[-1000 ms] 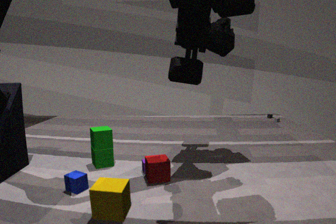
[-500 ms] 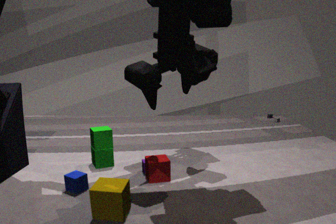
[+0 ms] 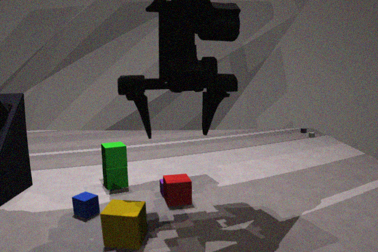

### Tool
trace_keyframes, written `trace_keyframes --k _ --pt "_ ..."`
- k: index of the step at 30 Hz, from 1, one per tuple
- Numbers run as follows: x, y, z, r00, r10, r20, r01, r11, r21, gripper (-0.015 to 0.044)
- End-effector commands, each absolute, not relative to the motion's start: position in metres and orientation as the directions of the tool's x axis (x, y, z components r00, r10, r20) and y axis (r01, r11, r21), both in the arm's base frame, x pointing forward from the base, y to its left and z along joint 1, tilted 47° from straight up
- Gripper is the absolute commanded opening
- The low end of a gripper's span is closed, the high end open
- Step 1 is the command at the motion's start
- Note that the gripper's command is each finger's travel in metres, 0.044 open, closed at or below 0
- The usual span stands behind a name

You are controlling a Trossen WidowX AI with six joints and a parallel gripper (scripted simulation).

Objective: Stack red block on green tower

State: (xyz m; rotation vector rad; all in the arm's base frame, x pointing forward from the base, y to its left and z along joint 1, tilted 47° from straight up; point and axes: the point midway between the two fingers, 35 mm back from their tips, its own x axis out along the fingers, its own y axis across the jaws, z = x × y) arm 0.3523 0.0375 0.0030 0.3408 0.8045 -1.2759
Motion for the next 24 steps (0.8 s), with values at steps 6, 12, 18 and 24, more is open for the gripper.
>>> trace_keyframes --k 6,12,18,24 --pt "0.353 0.026 -0.006 0.077 -0.725 -0.684 0.943 0.276 -0.186 0.0440" --pt "0.353 -0.003 -0.035 0.077 -0.727 -0.682 0.943 0.275 -0.186 0.0440" --pt "0.354 -0.005 -0.036 0.077 -0.727 -0.682 0.943 0.275 -0.186 0.0440" --pt "0.355 -0.012 -0.042 0.078 -0.727 -0.682 0.943 0.275 -0.186 0.0440"
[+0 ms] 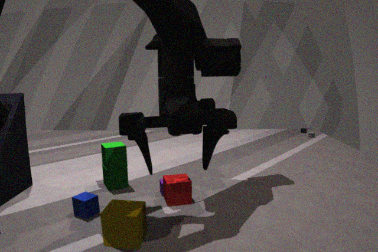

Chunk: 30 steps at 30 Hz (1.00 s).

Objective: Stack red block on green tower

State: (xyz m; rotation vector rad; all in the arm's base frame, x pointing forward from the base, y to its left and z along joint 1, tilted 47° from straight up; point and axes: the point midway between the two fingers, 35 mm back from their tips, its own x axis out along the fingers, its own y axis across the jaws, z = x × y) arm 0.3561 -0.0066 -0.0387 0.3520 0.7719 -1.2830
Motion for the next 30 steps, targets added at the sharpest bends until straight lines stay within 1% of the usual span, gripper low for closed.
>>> trace_keyframes --k 1,30 --pt "0.355 -0.013 -0.043 0.078 -0.727 -0.682 0.943 0.275 -0.186 0.0440" --pt "0.357 -0.040 -0.067 0.077 -0.729 -0.680 0.943 0.275 -0.187 0.0440"
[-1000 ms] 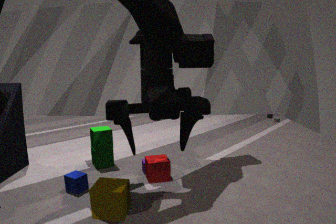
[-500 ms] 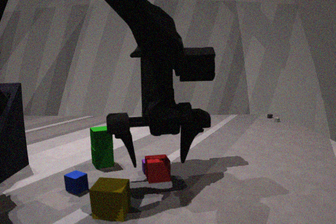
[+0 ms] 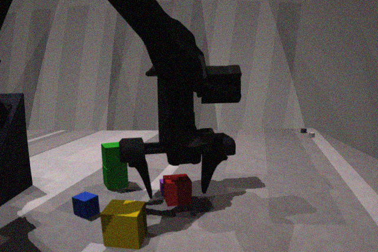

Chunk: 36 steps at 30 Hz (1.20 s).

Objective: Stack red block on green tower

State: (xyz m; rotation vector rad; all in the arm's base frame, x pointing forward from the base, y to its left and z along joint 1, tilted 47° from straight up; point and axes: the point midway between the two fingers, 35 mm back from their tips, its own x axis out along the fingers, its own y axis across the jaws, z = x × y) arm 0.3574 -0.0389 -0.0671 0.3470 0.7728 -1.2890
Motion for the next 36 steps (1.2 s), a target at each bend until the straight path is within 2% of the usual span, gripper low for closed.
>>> trace_keyframes --k 1,8,18,24,29,36 --pt "0.357 -0.040 -0.067 0.077 -0.729 -0.680 0.943 0.275 -0.187 0.0440" --pt "0.357 -0.040 -0.067 0.077 -0.729 -0.680 0.943 0.275 -0.187 0.0440" --pt "0.357 -0.040 -0.067 0.077 -0.729 -0.680 0.943 0.275 -0.187 0.0177" --pt "0.357 -0.040 -0.067 0.077 -0.729 -0.680 0.943 0.275 -0.187 0.0138" --pt "0.356 -0.030 -0.059 0.077 -0.728 -0.681 0.943 0.275 -0.187 0.0006" --pt "0.353 -0.002 -0.033 0.077 -0.727 -0.682 0.943 0.275 -0.186 0.0000"
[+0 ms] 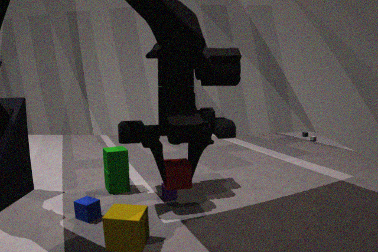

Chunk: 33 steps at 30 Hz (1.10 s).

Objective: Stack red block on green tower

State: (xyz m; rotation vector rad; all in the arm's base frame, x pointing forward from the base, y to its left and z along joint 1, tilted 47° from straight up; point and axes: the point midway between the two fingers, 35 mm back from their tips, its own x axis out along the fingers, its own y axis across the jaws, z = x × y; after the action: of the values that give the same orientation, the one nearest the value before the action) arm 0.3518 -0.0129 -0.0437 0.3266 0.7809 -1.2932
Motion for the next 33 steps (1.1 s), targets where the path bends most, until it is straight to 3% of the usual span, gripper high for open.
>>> trace_keyframes --k 1,19,33 --pt "0.353 0.003 -0.029 0.077 -0.727 -0.682 0.943 0.275 -0.186 0.0000" --pt "0.348 0.048 0.011 0.077 -0.725 -0.684 0.943 0.276 -0.186 0.0000" --pt "0.278 0.079 -0.023 0.076 -0.714 -0.696 0.941 0.283 -0.187 0.0000"
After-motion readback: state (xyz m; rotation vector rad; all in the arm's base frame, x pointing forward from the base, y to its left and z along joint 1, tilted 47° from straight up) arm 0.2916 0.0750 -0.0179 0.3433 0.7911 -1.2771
